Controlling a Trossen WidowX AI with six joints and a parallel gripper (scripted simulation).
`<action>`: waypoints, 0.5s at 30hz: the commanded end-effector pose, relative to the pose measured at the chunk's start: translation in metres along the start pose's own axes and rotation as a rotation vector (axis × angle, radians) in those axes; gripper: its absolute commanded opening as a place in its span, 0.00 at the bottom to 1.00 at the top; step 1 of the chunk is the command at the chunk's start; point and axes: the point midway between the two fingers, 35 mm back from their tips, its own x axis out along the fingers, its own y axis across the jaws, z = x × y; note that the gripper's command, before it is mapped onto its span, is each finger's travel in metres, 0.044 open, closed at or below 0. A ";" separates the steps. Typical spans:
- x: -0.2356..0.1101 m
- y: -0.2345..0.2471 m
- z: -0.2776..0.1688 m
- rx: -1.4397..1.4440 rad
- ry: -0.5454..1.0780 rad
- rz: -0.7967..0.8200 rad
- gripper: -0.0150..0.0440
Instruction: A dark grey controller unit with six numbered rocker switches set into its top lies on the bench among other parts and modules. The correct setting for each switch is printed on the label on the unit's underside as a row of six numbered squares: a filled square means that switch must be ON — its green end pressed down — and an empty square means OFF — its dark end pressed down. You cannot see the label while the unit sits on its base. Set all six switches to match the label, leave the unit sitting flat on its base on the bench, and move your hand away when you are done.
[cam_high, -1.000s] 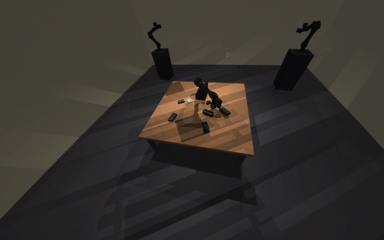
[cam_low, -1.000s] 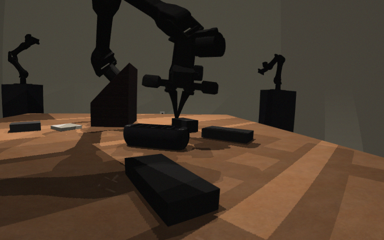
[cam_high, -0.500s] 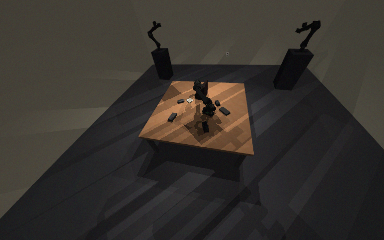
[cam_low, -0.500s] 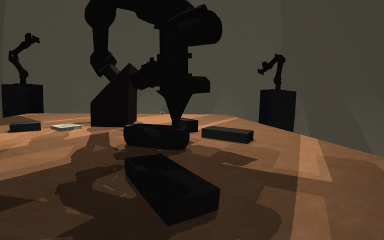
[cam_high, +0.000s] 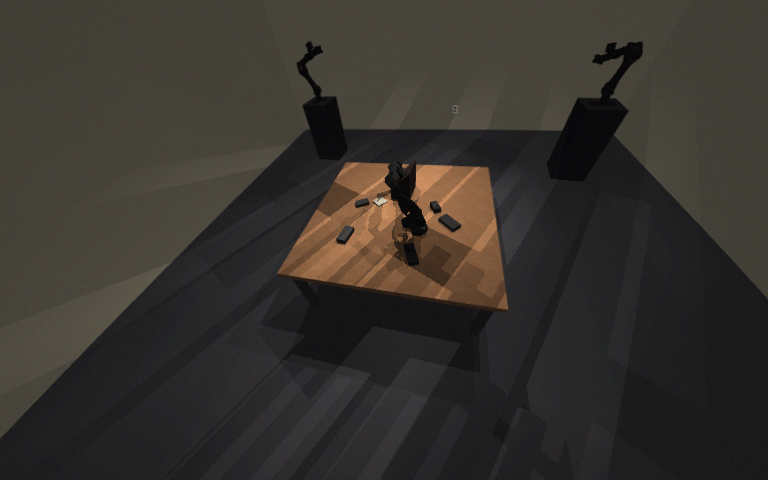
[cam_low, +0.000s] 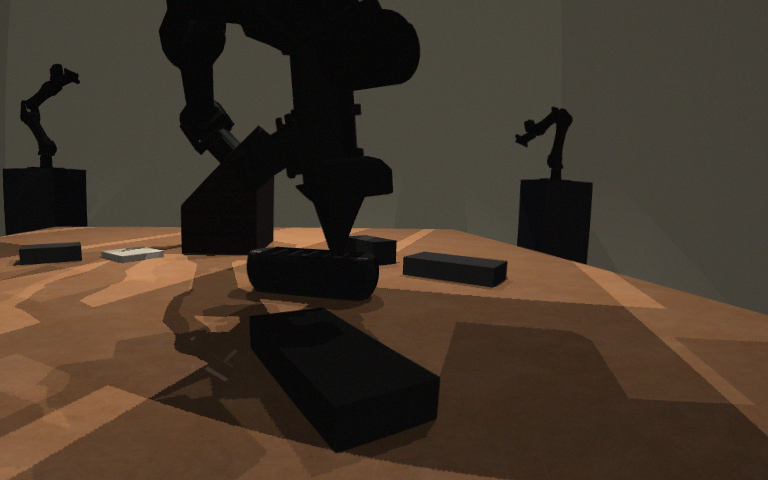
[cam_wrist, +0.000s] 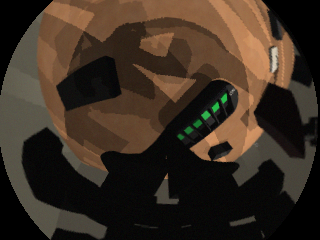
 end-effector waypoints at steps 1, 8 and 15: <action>0.000 0.001 0.000 -0.294 0.006 0.001 0.25; 0.001 0.001 -0.002 -0.942 0.012 0.005 0.25; 0.001 0.001 -0.003 -1.590 0.017 0.014 0.25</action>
